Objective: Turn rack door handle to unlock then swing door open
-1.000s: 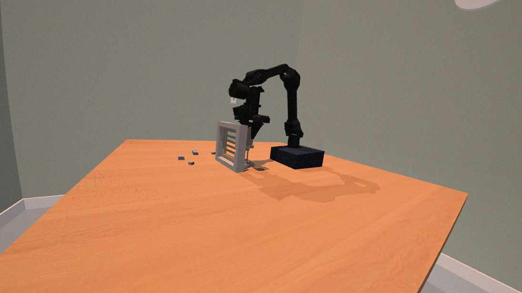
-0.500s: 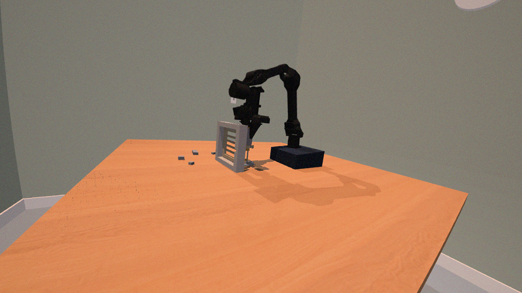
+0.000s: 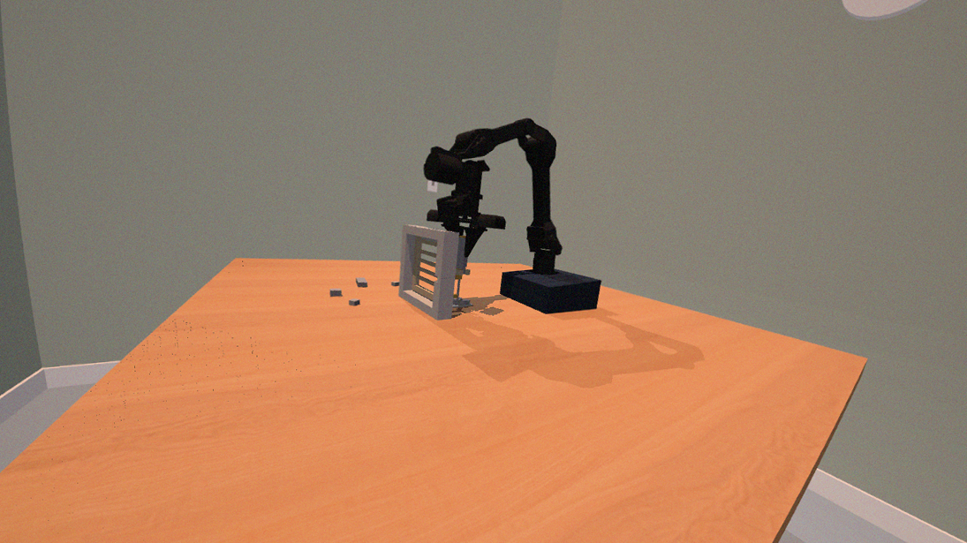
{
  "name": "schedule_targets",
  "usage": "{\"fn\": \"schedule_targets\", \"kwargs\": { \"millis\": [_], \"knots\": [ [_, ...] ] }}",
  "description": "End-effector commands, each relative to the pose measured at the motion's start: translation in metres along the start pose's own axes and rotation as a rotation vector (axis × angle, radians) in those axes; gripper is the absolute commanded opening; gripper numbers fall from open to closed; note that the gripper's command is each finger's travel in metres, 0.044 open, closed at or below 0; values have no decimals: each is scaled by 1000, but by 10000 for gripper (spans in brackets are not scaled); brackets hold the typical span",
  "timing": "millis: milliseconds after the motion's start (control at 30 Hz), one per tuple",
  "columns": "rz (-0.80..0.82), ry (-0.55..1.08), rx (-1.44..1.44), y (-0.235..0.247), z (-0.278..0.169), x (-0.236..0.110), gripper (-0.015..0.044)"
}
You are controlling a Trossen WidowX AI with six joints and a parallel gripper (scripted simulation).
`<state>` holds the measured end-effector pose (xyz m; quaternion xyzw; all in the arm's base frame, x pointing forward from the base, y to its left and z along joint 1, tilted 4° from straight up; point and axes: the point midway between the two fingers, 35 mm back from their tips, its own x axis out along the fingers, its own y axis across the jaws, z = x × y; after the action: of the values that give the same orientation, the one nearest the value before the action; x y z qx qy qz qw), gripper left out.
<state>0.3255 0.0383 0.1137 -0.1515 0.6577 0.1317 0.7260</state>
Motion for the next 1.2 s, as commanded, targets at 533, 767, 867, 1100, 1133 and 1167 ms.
{"fn": "schedule_targets", "kwargs": {
  "millis": [533,767,867,1100,1133,1167],
  "knots": [
    [1,2,-997,0,0,1,23],
    [1,2,-1342,0,0,1,23],
    [1,2,-1490,0,0,1,23],
    [1,2,-1563,0,0,1,23],
    [1,2,-1563,0,0,1,23],
    [1,2,-1563,0,0,1,23]
  ]
}}
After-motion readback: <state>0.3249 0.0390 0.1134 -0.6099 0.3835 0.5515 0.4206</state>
